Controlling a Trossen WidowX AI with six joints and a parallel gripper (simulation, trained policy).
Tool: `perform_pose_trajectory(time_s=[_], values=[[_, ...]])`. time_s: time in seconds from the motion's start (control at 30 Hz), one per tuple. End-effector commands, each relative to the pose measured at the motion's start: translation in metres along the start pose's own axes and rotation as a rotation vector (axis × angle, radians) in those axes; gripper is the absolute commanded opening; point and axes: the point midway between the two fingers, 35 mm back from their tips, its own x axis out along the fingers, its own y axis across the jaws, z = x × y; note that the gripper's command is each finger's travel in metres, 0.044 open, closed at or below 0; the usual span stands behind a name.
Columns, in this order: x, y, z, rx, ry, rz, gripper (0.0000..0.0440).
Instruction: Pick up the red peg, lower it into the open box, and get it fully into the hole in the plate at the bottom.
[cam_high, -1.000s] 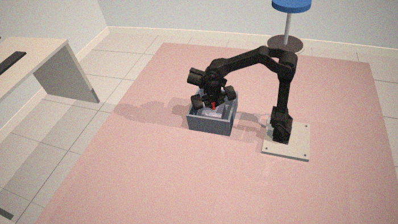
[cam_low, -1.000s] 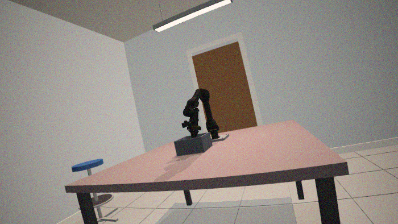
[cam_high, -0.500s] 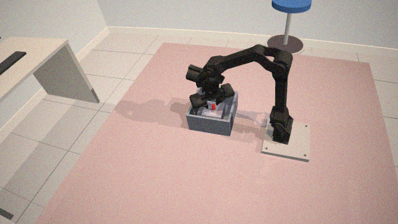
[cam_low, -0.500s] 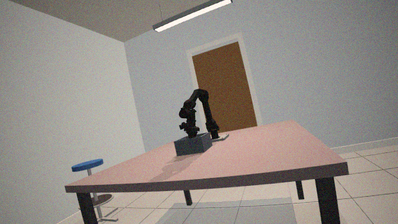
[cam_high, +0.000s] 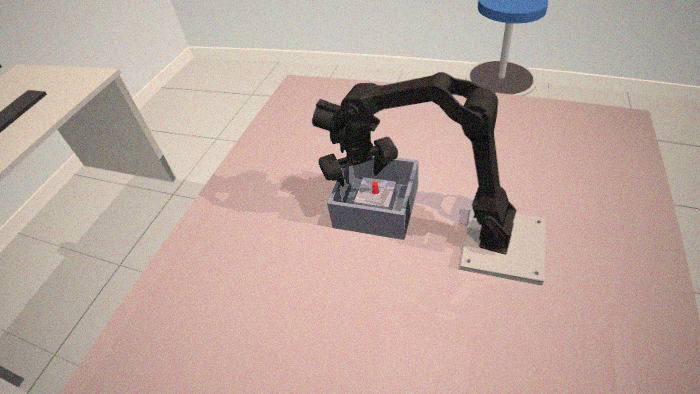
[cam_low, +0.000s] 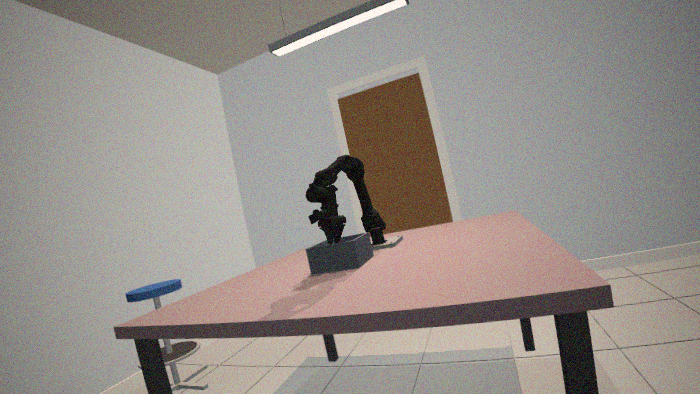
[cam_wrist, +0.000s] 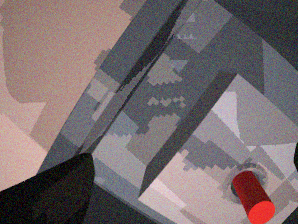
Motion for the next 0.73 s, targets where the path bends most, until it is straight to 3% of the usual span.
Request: perform_pose_trajectory(time_s=[0.0,0.4,0.7], values=[[-0.007,0.016,0.006,-0.014,0.005,0.045,0.044],[-0.038,0.057,0.018,-0.055,0.005,0.153,0.044],[-0.04,0.06,0.019,-0.058,0.002,0.161,0.044]])
